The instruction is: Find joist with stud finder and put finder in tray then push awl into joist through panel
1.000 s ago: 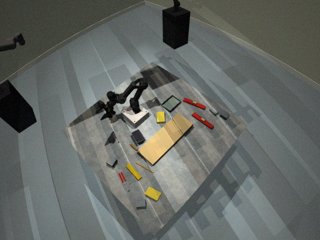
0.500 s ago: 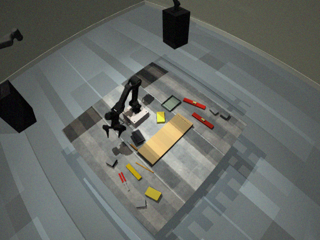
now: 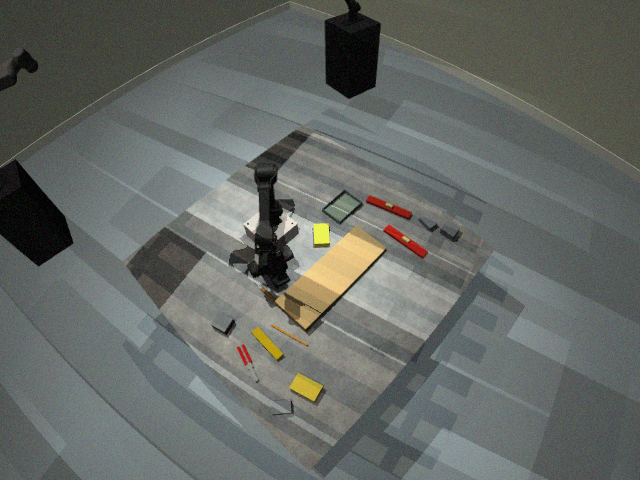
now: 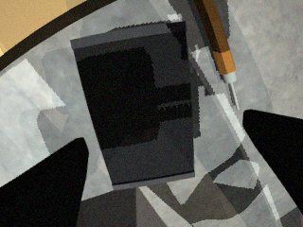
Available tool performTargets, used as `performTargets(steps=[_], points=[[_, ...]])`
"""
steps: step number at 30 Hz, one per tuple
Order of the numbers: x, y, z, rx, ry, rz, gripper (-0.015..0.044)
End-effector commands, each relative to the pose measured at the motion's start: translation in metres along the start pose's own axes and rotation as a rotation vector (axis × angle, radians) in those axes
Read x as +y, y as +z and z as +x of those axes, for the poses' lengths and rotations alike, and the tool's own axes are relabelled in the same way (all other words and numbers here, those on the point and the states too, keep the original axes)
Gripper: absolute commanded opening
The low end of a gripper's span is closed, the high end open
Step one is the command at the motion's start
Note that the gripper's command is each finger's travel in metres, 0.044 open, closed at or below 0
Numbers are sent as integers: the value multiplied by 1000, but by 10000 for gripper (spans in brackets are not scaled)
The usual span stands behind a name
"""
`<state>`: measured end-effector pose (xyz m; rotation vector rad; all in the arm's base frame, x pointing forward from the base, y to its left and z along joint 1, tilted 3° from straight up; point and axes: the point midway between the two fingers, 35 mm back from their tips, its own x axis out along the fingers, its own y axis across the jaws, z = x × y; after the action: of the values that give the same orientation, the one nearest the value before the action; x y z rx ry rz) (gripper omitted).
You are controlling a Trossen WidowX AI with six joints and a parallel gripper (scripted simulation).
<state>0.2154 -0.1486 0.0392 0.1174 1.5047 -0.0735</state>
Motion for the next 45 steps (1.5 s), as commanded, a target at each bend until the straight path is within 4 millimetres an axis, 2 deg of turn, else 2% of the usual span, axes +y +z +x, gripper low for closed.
performTargets(steps=[1,12,44,45], points=[[10,-3,-2,77,1,-1,440],[12,-4,-1,77,1,-1,440],[12,-4,48,77,2,-1,440],[12,-4,48,77,2,-1,414]])
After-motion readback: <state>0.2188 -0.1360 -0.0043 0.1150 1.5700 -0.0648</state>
